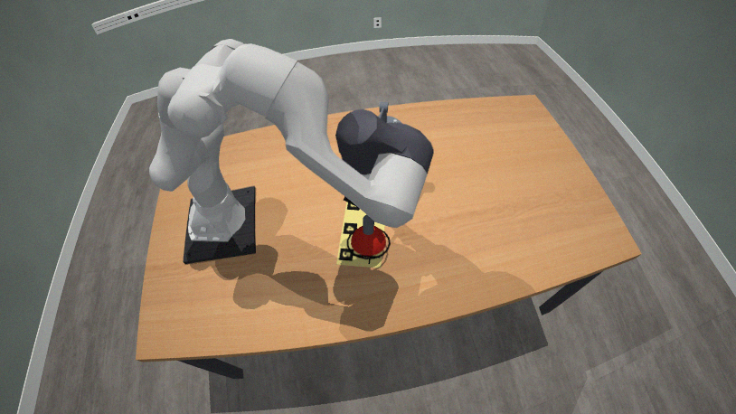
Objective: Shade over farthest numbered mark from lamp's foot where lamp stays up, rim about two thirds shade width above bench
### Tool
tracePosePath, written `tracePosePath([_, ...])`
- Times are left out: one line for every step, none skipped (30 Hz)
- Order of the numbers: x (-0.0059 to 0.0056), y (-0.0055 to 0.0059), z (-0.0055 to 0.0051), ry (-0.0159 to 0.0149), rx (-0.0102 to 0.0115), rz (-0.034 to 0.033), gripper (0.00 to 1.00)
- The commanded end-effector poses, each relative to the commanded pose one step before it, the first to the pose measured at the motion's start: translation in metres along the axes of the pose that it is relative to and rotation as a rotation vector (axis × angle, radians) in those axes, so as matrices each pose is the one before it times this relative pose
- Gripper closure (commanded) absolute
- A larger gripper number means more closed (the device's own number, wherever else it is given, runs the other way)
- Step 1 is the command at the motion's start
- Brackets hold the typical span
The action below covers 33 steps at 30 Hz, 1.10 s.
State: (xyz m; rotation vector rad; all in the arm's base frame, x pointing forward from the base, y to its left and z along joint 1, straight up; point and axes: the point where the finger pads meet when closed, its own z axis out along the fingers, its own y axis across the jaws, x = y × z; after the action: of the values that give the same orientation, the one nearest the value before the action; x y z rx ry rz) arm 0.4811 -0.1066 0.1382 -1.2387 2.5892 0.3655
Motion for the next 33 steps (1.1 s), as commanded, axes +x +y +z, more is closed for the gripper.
tracePosePath([0.01965,-0.01196,-0.01001,0.00166,-0.00336,-0.23720,0.90])
tracePosePath([0.00000,0.00000,0.00000,0.00000,0.00000,0.00000,0.90])
tracePosePath([0.00000,0.00000,0.00000,0.00000,0.00000,0.00000,0.90])
tracePosePath([0.00000,0.00000,0.00000,0.00000,0.00000,0.00000,0.90])
tracePosePath([0.00000,0.00000,0.00000,0.00000,0.00000,0.00000,0.90])
tracePosePath([0.00000,0.00000,0.00000,0.00000,0.00000,0.00000,0.90])
tracePosePath([0.00000,0.00000,0.00000,0.00000,0.00000,0.00000,0.90])
tracePosePath([0.00000,0.00000,0.00000,0.00000,0.00000,0.00000,0.90])
tracePosePath([0.00000,0.00000,0.00000,0.00000,0.00000,0.00000,0.90])
tracePosePath([0.00000,0.00000,0.00000,0.00000,0.00000,0.00000,0.90])
tracePosePath([0.00000,0.00000,0.00000,0.00000,0.00000,0.00000,0.90])
tracePosePath([0.00000,0.00000,0.00000,0.00000,0.00000,0.00000,0.90])
tracePosePath([0.00000,0.00000,0.00000,0.00000,0.00000,0.00000,0.90])
tracePosePath([0.00000,0.00000,0.00000,0.00000,0.00000,0.00000,0.90])
tracePosePath([0.00000,0.00000,0.00000,0.00000,0.00000,0.00000,0.90])
tracePosePath([0.00000,0.00000,0.00000,0.00000,0.00000,0.00000,0.90])
tracePosePath([0.00086,-0.00032,-0.00104,0.00000,0.00000,0.00000,0.90])
tracePosePath([0.00085,-0.00033,-0.00106,-0.00001,-0.00003,-0.00001,0.90])
tracePosePath([0.00087,-0.00033,-0.00108,-0.00003,-0.00006,0.00004,0.90])
tracePosePath([0.00088,-0.00033,-0.00112,-0.00006,-0.00008,0.00040,0.90])
tracePosePath([0.00090,-0.00035,-0.00121,-0.00010,-0.00005,0.00033,0.90])
tracePosePath([0.00089,-0.00037,-0.00129,-0.00016,-0.00005,0.00045,0.90])
tracePosePath([0.00090,-0.00039,-0.00133,-0.00020,0.00001,0.00059,0.90])
tracePosePath([0.00089,-0.00040,-0.00137,-0.00023,0.00001,0.00070,0.90])
tracePosePath([0.00090,-0.00043,-0.00142,-0.00026,0.00003,0.00063,0.90])
tracePosePath([0.00090,-0.00043,-0.00144,-0.00029,0.00004,0.00086,0.90])
tracePosePath([0.00091,-0.00045,-0.00147,-0.00030,0.00007,0.00092,0.90])
tracePosePath([0.00093,-0.00046,-0.00149,-0.00031,0.00007,0.00107,0.90])
tracePosePath([0.00093,-0.00046,-0.00149,-0.00034,0.00007,0.00132,0.90])
tracePosePath([0.00094,-0.00047,-0.00149,-0.00036,0.00003,0.00137,0.90])
tracePosePath([0.00095,-0.00046,-0.00148,-0.00038,-0.00003,0.00140,0.90])
tracePosePath([0.00000,0.00000,0.00000,0.00000,0.00000,0.00000,0.90])
tracePosePath([0.00000,0.00000,0.00000,0.00000,0.00000,0.00000,0.90])
